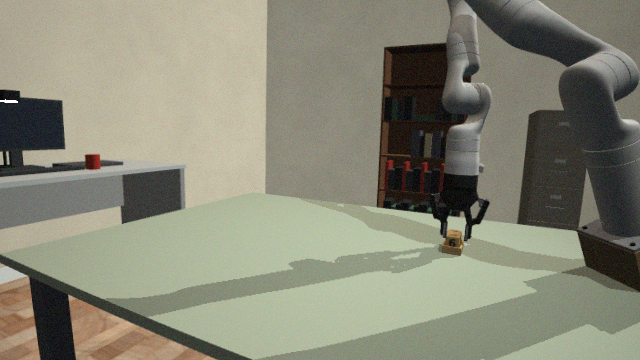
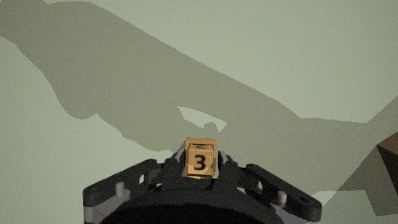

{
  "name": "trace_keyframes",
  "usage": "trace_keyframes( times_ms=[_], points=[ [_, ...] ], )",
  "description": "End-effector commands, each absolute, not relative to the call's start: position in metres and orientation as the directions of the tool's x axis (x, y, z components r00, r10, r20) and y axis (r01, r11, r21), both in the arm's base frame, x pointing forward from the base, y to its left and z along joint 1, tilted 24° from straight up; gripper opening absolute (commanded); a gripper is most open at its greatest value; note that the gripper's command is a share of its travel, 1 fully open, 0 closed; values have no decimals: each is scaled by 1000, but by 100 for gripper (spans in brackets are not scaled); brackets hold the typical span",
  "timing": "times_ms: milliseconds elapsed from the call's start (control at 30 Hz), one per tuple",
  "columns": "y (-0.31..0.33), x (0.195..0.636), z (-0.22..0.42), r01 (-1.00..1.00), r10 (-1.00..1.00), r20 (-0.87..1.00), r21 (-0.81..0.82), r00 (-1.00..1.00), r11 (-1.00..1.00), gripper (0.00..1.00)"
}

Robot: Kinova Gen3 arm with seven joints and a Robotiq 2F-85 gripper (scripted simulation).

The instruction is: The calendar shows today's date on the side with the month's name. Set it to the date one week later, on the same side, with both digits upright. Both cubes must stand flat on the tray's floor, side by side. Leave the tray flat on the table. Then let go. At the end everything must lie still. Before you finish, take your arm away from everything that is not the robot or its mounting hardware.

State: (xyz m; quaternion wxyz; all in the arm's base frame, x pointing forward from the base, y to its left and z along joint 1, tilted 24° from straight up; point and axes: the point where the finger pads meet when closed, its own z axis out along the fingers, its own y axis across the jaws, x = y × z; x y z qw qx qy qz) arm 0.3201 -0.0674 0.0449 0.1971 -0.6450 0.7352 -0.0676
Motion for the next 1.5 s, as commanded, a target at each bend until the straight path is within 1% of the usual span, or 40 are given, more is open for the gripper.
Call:
trace_keyframes(
  times_ms=[0,733,767,1467],
  points=[
    [-67,322,45,-920,-974,-203,-356,-96,165,46],
    [-67,322,45,-920,-974,-203,-356,-96,165,46],
    [-67,322,45,-920,-974,-203,-356,-96,165,26],
    [-67,322,45,-920,-974,-203,-356,-96,165,26]
  ],
)
